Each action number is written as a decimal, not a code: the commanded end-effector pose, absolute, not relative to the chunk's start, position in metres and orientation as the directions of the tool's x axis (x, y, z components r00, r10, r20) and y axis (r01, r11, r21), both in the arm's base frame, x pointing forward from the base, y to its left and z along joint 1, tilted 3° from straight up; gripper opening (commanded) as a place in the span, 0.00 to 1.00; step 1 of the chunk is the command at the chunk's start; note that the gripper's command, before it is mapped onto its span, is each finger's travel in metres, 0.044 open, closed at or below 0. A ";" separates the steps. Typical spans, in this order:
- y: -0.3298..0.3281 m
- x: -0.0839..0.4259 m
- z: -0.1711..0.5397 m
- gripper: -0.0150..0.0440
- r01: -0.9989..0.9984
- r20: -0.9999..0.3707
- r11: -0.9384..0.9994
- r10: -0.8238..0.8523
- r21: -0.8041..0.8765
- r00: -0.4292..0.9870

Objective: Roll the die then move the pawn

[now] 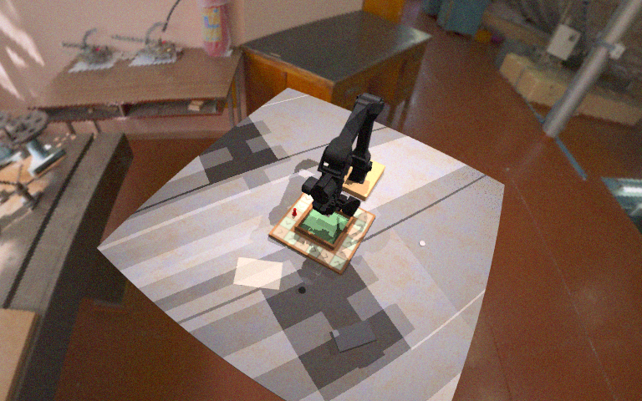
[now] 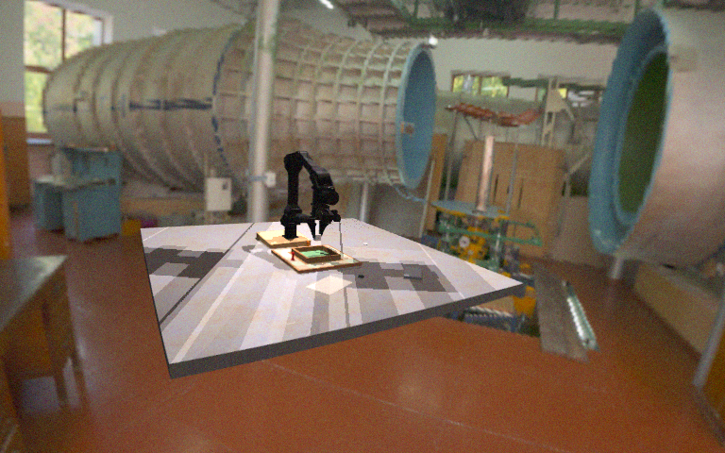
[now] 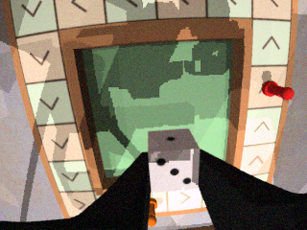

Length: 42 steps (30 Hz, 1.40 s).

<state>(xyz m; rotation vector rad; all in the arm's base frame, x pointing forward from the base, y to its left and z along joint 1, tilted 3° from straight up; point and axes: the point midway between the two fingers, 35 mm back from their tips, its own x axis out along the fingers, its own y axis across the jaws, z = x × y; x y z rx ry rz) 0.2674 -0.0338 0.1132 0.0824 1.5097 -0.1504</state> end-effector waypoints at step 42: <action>-0.032 0.240 0.136 0.25 0.150 -0.616 0.988 -0.139 -0.033 0.776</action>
